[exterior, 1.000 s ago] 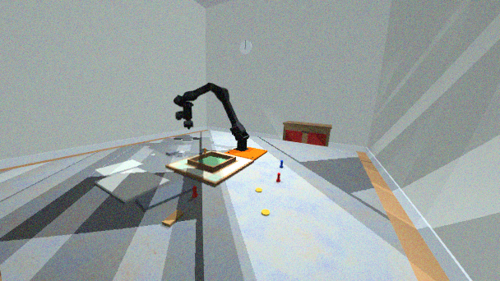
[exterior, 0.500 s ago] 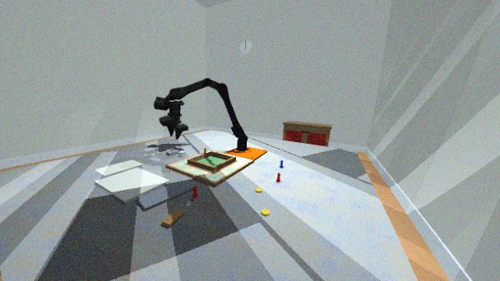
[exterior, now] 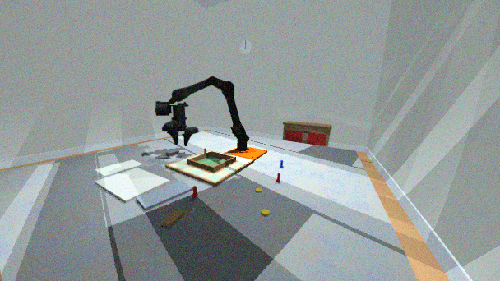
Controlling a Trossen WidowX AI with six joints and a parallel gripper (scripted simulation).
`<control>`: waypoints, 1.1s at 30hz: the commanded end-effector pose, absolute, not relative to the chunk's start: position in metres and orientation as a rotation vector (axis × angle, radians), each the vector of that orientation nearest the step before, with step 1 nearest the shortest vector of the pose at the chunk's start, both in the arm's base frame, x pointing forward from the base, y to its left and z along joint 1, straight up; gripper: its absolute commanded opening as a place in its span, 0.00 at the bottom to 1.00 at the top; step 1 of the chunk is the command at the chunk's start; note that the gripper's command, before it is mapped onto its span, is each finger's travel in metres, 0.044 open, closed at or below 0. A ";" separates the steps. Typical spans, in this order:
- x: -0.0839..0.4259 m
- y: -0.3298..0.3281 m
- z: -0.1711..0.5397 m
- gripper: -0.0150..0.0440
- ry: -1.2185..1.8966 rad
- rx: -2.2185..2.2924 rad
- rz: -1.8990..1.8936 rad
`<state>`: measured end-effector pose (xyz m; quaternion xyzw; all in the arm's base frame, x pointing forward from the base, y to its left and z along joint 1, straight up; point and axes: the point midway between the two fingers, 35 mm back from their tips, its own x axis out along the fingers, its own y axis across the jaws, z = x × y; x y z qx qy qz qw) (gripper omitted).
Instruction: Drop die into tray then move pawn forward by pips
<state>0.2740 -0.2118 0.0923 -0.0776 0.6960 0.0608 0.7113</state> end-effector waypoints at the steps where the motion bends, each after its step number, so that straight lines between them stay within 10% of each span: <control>1: 0.274 -0.211 0.084 0.72 1.541 -0.164 0.133; 28: 0.274 -0.210 0.042 0.72 1.541 -0.163 0.133; 33: 0.274 -0.210 0.042 0.50 1.541 -0.163 0.133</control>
